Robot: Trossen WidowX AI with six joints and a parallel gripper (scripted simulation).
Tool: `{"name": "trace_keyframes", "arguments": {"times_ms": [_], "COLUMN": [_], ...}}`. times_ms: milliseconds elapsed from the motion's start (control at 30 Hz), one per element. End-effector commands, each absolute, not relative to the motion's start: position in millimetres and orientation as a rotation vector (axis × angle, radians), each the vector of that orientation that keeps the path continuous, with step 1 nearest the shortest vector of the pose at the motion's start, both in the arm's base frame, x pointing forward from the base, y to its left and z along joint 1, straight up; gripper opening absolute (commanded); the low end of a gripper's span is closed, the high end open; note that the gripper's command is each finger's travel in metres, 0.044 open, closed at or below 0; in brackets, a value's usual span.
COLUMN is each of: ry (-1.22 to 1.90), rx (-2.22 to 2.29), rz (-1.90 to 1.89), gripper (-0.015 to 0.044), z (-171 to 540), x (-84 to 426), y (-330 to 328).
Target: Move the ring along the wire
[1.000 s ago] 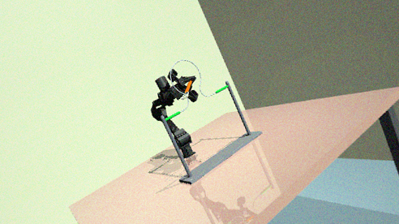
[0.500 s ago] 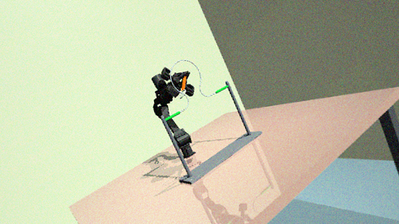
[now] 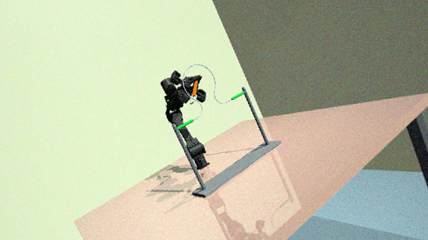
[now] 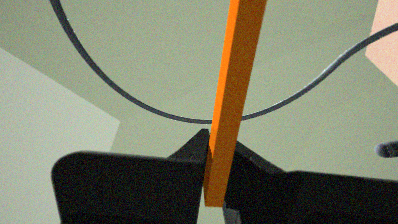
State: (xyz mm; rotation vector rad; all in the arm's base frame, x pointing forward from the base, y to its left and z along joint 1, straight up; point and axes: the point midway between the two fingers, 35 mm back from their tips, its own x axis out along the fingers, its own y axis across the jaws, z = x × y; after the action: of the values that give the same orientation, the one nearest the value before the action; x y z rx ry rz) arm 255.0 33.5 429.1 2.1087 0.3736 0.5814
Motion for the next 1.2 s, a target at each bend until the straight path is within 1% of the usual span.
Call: {"name": "trace_keyframes", "arguments": {"times_ms": [0,1167], "ry": [0.381,0.464], "rx": [2.059,1.641], "rz": [0.577,0.451], "gripper": [-0.015,-0.015], "z": [432,420], "x": [254,254], "y": [34,38]}}
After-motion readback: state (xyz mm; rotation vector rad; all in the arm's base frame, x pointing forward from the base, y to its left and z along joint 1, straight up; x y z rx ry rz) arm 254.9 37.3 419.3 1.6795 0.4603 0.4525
